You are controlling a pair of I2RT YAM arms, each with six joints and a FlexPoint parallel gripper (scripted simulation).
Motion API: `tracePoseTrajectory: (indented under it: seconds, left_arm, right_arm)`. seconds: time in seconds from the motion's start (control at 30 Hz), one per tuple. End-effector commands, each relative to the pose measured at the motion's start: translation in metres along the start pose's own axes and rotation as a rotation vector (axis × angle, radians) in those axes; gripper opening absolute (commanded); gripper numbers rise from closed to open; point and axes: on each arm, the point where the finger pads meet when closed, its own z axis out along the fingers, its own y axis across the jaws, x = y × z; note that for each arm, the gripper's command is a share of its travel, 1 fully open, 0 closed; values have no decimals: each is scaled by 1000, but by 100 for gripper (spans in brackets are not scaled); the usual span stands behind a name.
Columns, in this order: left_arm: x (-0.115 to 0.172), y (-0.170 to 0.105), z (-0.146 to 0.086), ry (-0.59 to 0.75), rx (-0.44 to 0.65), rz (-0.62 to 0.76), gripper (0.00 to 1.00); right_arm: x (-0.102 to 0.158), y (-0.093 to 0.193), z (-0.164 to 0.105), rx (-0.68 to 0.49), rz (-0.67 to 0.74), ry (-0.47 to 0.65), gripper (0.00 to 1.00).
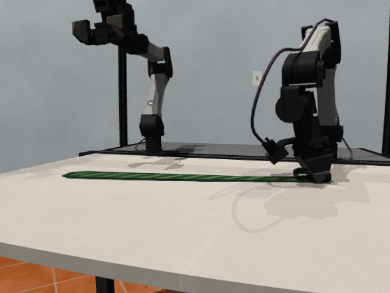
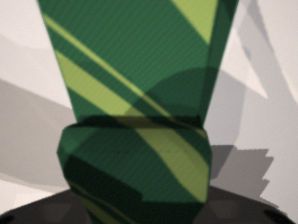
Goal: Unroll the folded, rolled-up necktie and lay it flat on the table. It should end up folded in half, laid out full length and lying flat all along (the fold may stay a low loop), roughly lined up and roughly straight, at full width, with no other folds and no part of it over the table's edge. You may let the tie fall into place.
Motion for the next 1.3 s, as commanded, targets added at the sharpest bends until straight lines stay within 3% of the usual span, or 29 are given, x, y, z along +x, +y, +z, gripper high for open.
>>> tracePoseTrajectory:
  seconds: [0.0,0.27,0.33,0.83,1.27]
  left_arm:
    - [4,4,-2,-130,-12,-1,41]
    - [16,4,-5,-447,-12,1,41]
    - [16,4,-5,-447,-12,1,41]
    - [38,4,-11,-1078,-11,5,41]
    - [45,4,-13,-1281,-11,6,41]
  right_arm:
    - [0,0,0,0,0,0,100]
    - [0,0,0,0,0,0,100]
    - [0,0,0,0,0,0,100]
    - [0,0,0,0,0,0,100]
    - [0,0,0,0,0,0,100]
